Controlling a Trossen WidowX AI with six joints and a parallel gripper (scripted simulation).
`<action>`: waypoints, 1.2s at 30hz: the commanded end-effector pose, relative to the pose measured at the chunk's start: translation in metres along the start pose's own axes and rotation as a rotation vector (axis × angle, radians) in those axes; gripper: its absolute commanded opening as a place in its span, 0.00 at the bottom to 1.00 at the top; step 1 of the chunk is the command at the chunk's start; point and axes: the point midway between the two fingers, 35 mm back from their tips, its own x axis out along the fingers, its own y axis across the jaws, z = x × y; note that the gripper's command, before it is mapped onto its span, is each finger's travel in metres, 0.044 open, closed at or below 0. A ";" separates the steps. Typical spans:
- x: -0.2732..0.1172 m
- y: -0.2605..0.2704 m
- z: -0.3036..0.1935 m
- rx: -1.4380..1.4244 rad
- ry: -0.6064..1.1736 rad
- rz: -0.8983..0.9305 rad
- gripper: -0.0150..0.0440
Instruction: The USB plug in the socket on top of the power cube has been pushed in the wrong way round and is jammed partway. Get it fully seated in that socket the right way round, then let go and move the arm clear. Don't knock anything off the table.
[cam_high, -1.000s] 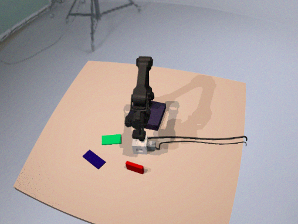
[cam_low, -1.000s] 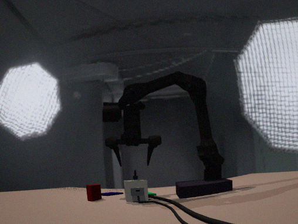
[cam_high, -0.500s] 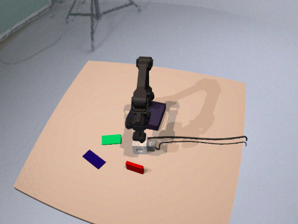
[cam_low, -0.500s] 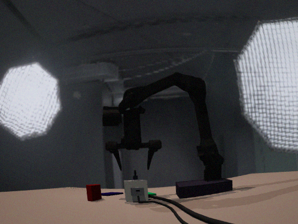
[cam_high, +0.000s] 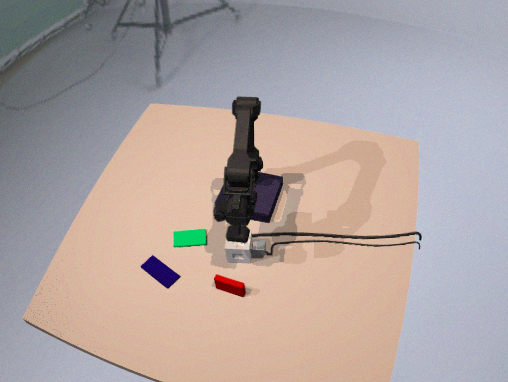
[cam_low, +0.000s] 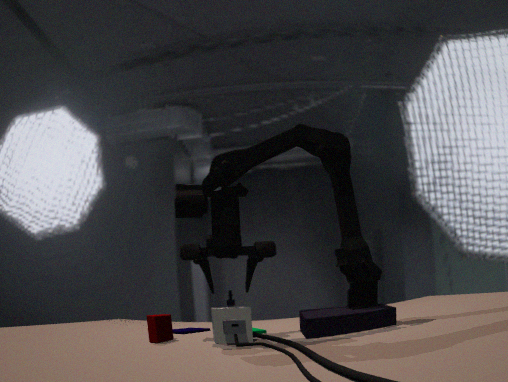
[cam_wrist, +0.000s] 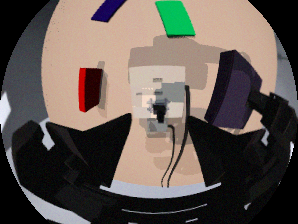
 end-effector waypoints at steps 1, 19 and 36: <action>0.000 0.000 0.000 0.000 0.000 0.001 0.64; 0.000 0.000 0.000 0.000 0.000 0.001 0.25; -0.005 0.000 0.000 0.000 0.000 0.001 0.25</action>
